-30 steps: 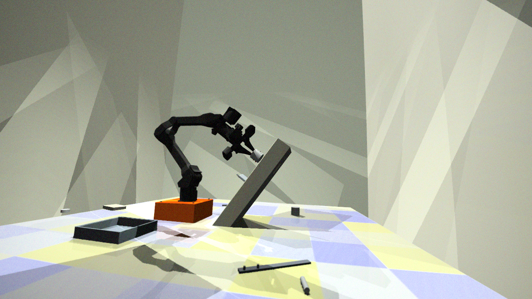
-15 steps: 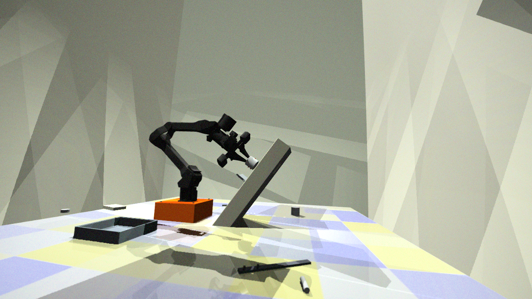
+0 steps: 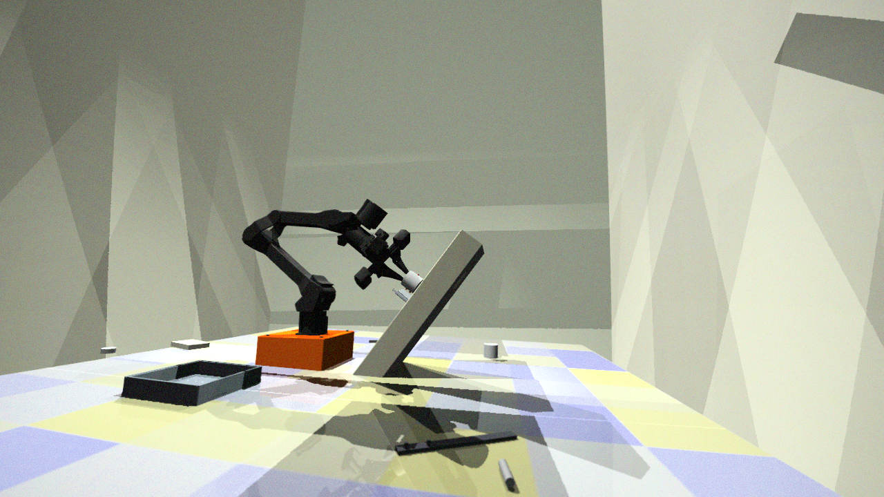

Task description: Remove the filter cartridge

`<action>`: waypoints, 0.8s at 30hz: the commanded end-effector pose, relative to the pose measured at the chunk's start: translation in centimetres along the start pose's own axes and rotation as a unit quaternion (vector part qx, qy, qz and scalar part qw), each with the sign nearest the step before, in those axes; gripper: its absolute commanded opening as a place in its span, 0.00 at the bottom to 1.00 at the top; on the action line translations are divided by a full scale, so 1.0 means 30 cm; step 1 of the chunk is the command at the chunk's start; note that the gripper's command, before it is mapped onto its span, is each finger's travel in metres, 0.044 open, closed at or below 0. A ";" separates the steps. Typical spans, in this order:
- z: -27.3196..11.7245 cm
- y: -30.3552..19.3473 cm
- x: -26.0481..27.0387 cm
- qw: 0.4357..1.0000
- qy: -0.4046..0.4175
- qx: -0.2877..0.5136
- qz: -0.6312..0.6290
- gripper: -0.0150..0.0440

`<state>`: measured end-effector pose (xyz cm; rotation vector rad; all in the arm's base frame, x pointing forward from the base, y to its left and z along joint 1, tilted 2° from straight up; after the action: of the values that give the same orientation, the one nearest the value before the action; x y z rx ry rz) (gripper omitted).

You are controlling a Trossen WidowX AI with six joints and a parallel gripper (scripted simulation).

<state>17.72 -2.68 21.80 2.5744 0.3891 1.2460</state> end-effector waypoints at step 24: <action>-0.045 0.113 0.239 1.000 0.009 -0.002 -0.002 0.49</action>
<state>20.99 -3.17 28.14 2.5567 0.3881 1.2706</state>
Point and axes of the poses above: the point midway between the two fingers, 35 mm back from their tips, its own z axis out along the fingers, its own x axis across the jaws, y = z × x, the point moved 7 cm from there along -z, back along the fingers, and after that the axes turned 4 degrees about -z, right-handed, at the moved point
